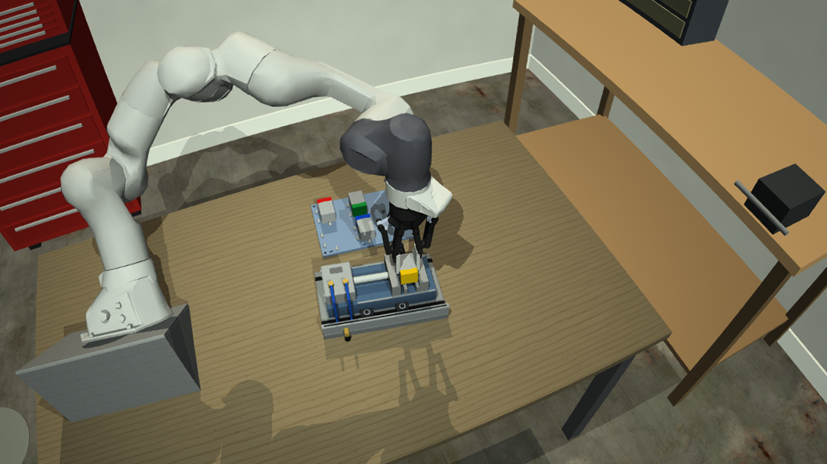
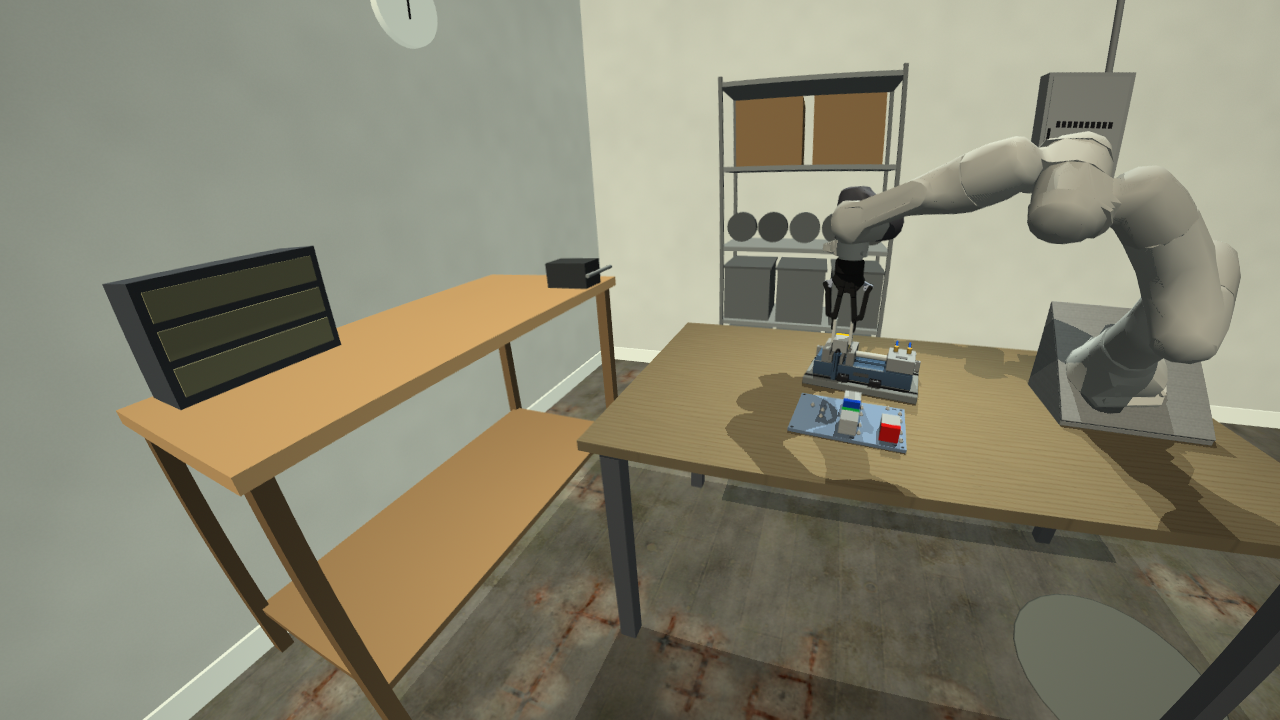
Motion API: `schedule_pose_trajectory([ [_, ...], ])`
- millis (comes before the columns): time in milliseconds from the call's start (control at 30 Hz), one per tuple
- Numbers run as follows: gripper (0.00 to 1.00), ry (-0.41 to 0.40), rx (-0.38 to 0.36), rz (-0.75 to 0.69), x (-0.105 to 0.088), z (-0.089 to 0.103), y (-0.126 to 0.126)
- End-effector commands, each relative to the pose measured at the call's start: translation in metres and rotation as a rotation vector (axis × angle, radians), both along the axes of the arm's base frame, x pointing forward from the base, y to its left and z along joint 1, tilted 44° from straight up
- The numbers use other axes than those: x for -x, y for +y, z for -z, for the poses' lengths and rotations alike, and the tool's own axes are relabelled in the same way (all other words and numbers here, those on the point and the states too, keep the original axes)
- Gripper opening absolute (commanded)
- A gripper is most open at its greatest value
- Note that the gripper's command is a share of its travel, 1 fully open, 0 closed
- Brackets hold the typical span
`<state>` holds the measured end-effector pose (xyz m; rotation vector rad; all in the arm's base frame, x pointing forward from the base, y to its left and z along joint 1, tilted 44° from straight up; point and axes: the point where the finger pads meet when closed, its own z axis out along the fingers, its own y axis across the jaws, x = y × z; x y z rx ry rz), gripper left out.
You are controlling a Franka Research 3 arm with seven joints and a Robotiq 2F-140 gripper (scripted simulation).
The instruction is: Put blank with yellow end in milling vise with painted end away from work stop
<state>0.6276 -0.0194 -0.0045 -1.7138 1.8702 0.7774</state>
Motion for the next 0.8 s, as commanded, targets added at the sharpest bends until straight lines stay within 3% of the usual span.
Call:
schedule_pose_trajectory([
  [0, 0.0, 0.0, 0.0, 0.004, -0.0019, -0.0021, -0.0006],
  [767, 0.0, 0.0, 0.0, 0.004, -0.0017, -0.0027, -0.0009],
])
